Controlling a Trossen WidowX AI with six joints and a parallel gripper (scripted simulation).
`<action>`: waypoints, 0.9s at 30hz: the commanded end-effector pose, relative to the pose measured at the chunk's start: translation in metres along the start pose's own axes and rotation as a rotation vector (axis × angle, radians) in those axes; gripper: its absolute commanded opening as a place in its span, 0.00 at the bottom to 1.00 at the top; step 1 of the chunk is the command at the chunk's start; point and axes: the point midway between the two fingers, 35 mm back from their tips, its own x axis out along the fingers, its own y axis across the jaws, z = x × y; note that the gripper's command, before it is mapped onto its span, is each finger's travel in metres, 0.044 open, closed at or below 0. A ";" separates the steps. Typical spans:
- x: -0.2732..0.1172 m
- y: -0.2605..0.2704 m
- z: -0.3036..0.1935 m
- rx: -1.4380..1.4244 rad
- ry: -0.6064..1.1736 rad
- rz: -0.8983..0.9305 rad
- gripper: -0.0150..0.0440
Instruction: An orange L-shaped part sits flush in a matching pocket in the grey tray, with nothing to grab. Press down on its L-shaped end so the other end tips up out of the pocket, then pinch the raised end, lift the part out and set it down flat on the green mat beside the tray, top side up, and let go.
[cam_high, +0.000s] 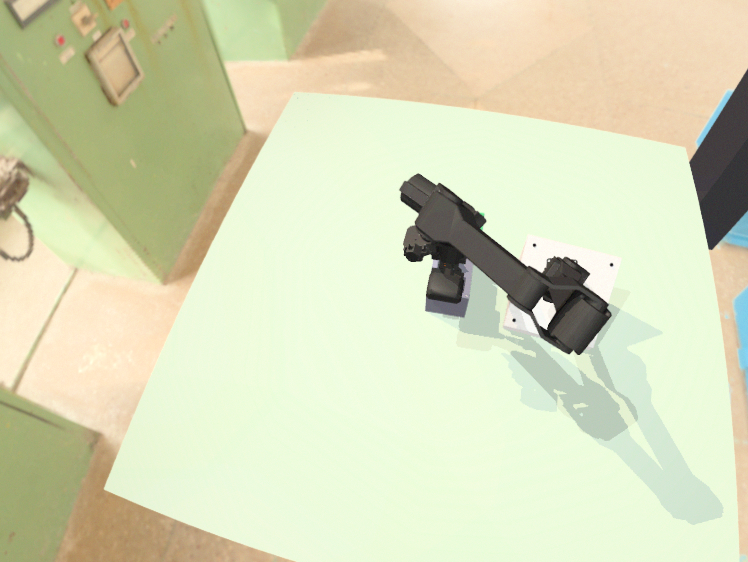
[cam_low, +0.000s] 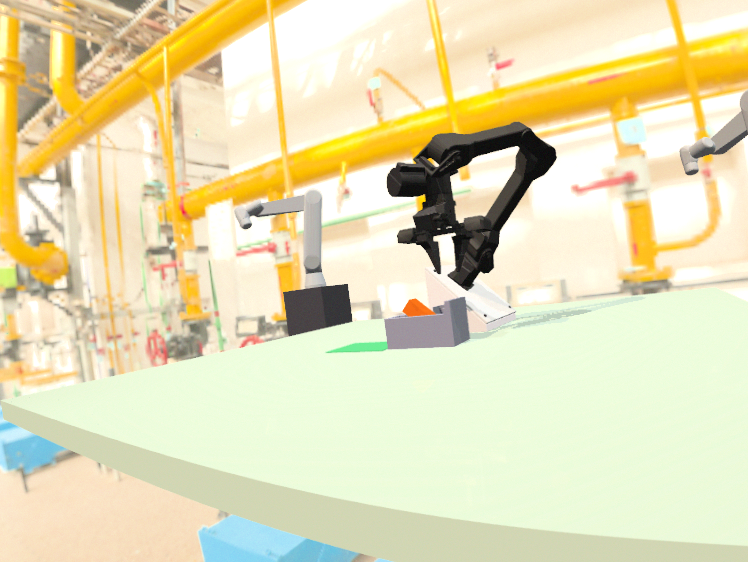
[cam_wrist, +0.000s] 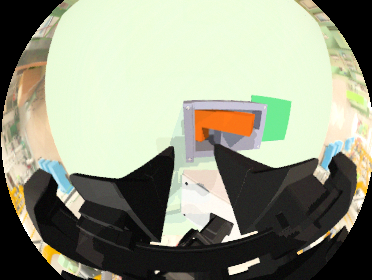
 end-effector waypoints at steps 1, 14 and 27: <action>0.000 -0.003 0.001 0.055 -0.002 -0.001 0.65; -0.003 -0.069 0.009 1.399 0.009 -0.011 0.73; 0.004 -0.078 0.009 1.569 0.011 -0.012 0.73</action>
